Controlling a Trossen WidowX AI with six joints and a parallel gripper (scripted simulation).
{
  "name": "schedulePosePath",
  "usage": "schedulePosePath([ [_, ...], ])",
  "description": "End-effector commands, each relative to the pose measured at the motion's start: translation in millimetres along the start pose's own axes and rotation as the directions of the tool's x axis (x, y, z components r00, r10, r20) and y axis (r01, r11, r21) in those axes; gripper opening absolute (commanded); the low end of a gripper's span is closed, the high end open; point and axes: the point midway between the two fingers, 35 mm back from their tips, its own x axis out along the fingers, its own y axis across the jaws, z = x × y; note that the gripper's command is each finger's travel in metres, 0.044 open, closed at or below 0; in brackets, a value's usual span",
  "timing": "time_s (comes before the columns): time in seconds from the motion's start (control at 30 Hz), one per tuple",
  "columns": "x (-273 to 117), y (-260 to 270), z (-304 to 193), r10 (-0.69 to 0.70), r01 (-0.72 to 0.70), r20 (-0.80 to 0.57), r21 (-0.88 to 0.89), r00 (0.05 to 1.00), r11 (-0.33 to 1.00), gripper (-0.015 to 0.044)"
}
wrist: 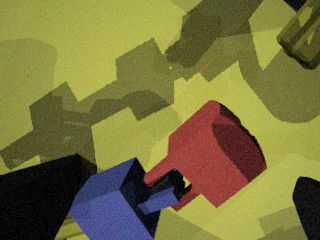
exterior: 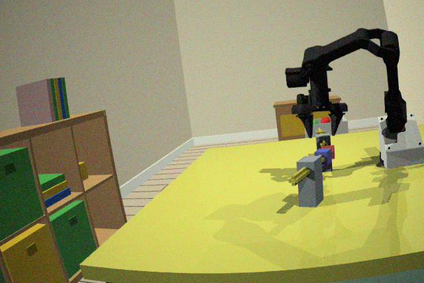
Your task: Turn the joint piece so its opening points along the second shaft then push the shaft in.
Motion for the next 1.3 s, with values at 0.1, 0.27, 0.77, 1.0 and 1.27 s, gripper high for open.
schedulePosePath([
  [0.1,-20,2,-3,-0.025,0.031,0.031,-0.216,0.999,0.976,0.044],
  [0.27,-35,3,-6,-0.044,0.06,0.05,-0.376,0.998,0.925,0.044],
  [0.77,-73,2,-19,-0.094,0.13,0.09,-0.718,0.992,0.684,0.044],
  [1.0,-59,-30,19,-0.108,0.134,0.086,-0.792,0.99,0.596,0.044],
  [1.27,-48,-56,41,-0.117,0.131,0.08,-0.839,0.99,0.529,0.044],
])
